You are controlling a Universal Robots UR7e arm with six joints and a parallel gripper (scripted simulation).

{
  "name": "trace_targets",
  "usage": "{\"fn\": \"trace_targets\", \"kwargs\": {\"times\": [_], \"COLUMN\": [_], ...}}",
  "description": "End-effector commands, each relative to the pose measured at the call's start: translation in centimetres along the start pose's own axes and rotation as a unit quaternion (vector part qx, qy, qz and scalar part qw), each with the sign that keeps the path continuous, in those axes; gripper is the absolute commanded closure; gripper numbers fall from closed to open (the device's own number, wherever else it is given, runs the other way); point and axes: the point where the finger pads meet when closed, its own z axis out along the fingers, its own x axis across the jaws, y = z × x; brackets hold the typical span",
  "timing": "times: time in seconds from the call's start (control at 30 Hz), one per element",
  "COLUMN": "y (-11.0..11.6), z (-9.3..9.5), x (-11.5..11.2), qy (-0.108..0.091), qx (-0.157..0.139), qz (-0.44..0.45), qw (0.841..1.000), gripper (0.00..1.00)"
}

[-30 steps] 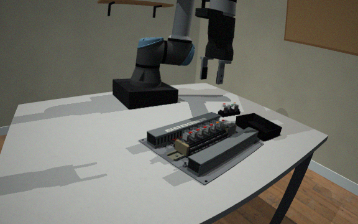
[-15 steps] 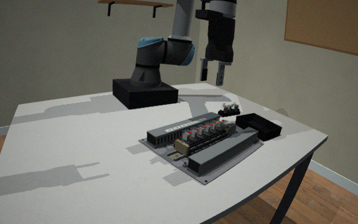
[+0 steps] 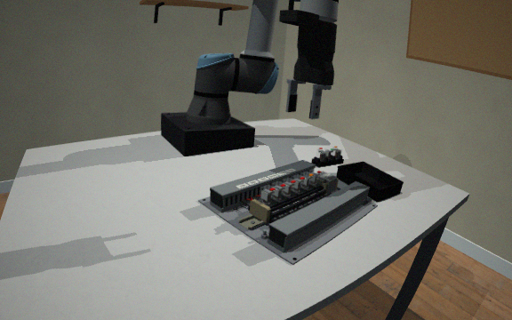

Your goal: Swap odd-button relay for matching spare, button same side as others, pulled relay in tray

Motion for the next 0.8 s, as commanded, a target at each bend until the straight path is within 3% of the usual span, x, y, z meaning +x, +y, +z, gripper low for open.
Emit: {"fn": "trace_targets", "kwargs": {"times": [0.0, 0.77], "y": [-0.01, 0.0], "z": [-0.08, -0.65], "x": [-0.02, 0.0], "qy": [-0.001, -0.001], "qx": [0.0, 0.0], "qz": [0.0, 0.0], "qw": [1.0, 1.0], "gripper": [0.0, 0.0]}}
